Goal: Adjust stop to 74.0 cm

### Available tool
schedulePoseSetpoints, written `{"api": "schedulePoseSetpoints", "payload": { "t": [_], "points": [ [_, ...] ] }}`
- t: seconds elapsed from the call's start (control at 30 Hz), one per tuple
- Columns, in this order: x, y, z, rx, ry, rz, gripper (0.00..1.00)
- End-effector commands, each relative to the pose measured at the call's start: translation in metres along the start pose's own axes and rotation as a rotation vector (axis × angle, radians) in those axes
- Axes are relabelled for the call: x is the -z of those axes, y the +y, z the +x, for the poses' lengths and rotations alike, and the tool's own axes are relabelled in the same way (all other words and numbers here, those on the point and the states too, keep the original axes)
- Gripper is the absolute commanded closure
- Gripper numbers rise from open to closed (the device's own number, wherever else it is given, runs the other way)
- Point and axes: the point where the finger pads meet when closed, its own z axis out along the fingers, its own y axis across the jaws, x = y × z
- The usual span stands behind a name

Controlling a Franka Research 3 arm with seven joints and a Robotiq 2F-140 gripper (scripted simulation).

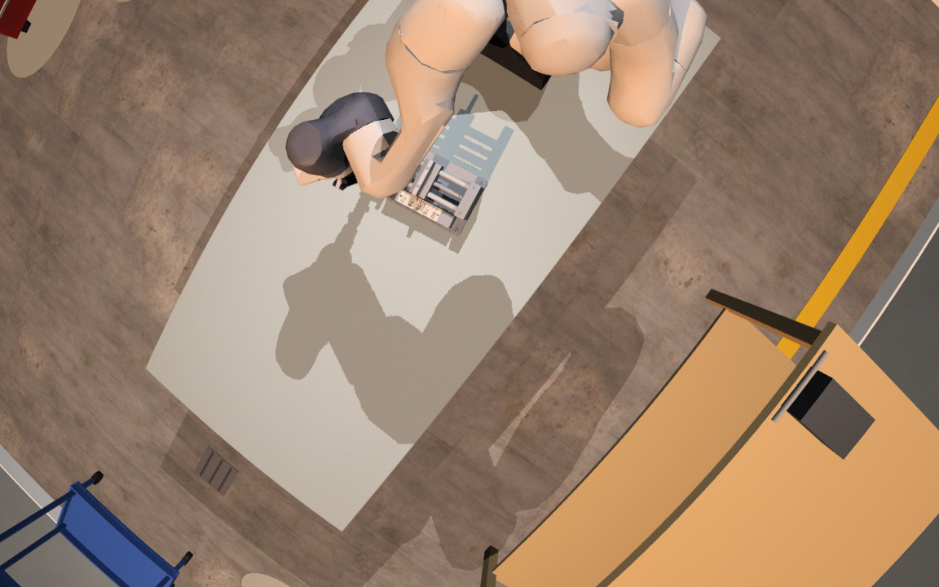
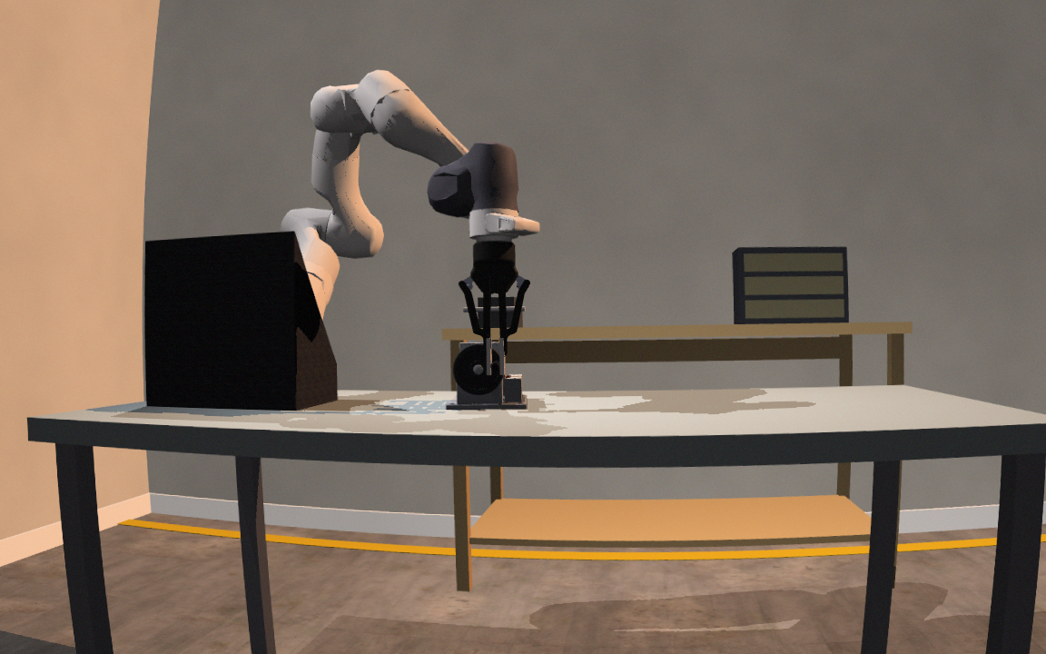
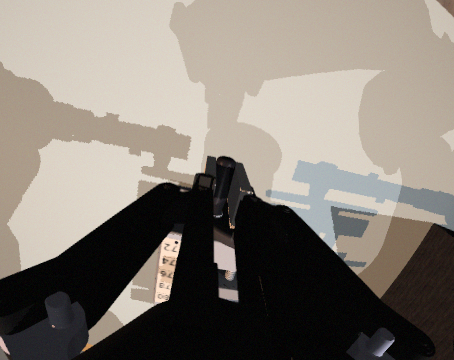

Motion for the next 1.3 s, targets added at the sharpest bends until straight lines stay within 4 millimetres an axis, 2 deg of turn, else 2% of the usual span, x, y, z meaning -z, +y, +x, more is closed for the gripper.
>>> {"api": "schedulePoseSetpoints", "payload": {
  "t": [0.0,1.27],
  "points": [
    [0.0026,0.0012,0.0,-0.002,-0.002,-0.001,0.96],
    [0.0115,0.0062,0.0,-0.002,-0.002,-0.001,0.96]
  ]
}}
